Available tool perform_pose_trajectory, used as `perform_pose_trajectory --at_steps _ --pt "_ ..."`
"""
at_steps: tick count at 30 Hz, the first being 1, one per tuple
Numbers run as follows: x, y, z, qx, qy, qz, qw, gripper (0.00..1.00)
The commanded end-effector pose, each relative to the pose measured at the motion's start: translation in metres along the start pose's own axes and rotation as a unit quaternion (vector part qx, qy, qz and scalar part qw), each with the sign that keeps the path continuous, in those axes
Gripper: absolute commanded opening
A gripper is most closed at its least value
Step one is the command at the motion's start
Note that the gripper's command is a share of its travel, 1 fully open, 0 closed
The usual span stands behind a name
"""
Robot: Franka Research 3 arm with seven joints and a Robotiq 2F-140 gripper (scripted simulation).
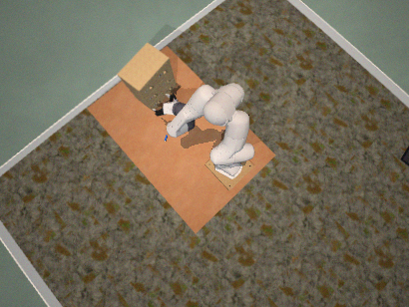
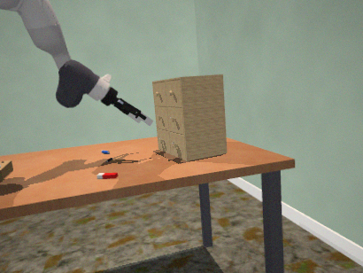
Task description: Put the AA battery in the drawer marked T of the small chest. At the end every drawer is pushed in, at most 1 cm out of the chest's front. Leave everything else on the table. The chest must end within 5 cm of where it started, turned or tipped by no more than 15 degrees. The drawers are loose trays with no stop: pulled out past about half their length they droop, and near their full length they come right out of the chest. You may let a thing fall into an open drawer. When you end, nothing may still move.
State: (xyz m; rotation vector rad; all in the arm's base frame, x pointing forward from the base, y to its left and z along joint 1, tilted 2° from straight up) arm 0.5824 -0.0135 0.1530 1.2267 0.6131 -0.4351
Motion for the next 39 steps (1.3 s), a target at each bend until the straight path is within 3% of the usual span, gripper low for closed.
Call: perform_pose_trajectory --at_steps 1,30,39 --pt "0.0 0.002 0.0 -0.003 -0.001 0.002 1.0 1.0" --pt "-0.006 0.008 0.002 -0.003 0.0 0.001 1.0 1.0" --pt "-0.015 0.012 0.003 -0.003 0.006 -0.026 1.0 1.0"
Point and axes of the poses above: the point where the finger pads meet when closed, its own x axis out along the fingers, its own z axis across the jaws, y = z × x, the point moved 6 cm from there along -x, back along the fingers, and after that the axes turned 14 degrees about -x, right-handed, at the moved point
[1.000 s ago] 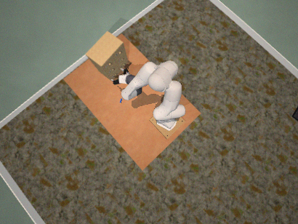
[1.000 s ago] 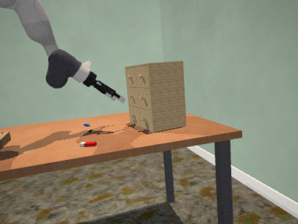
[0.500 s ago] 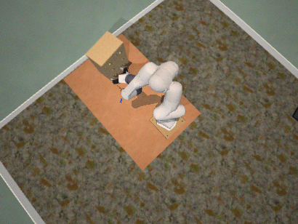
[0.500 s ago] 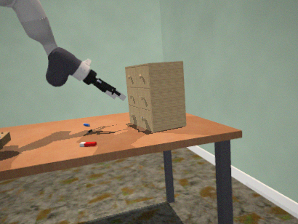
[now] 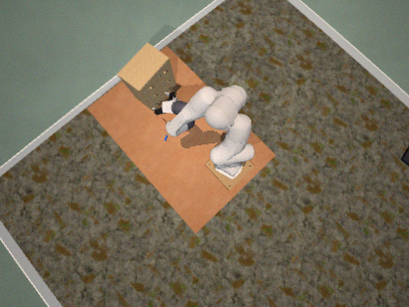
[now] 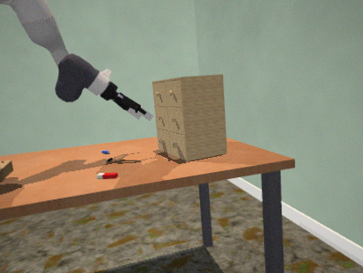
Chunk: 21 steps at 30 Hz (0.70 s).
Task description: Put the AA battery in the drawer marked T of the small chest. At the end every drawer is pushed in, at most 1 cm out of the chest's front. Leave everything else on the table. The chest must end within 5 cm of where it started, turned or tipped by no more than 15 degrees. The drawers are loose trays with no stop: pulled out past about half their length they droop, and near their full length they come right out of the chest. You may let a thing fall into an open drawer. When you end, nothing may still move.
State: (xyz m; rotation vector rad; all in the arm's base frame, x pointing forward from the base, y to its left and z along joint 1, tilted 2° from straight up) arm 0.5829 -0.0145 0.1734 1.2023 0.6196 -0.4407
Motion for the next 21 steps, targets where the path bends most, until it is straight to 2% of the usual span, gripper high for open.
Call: perform_pose_trajectory --at_steps 1,6,8,15,21 --pt "-0.004 -0.002 -0.002 0.007 0.011 -0.026 1.0 1.0" --pt "-0.017 0.004 -0.001 0.007 0.021 -0.066 0.998 1.0" --pt "-0.017 0.004 -0.001 0.007 0.021 -0.066 0.998 1.0" --pt "-0.036 0.012 0.002 0.007 0.036 -0.126 0.991 1.0" --pt "-0.058 0.022 0.004 0.006 0.055 -0.199 0.979 1.0"
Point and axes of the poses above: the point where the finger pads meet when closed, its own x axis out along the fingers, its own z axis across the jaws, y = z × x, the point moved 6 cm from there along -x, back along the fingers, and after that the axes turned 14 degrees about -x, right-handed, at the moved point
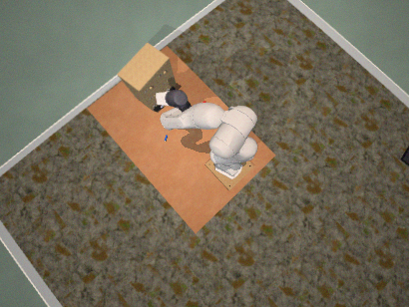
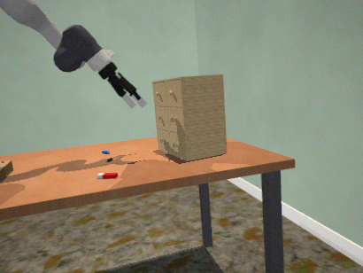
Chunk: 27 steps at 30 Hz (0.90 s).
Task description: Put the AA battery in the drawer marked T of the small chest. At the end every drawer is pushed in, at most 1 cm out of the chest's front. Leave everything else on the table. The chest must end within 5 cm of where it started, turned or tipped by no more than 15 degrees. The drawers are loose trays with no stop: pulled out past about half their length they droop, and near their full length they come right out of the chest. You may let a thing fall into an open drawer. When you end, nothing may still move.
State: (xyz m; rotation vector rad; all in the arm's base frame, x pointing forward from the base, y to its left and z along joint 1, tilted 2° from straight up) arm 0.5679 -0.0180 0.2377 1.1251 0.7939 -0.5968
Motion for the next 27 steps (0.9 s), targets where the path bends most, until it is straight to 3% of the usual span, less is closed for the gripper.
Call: perform_pose_trajectory --at_steps 1,4,17,27 --pt "-0.005 -0.014 -0.011 0.015 0.043 -0.101 0.994 1.0" --pt "-0.009 -0.013 -0.01 0.015 0.046 -0.115 0.992 1.0" --pt "-0.051 -0.005 -0.007 0.012 0.085 -0.26 0.962 1.0" --pt "-0.061 -0.003 -0.006 0.012 0.094 -0.294 0.951 1.0"
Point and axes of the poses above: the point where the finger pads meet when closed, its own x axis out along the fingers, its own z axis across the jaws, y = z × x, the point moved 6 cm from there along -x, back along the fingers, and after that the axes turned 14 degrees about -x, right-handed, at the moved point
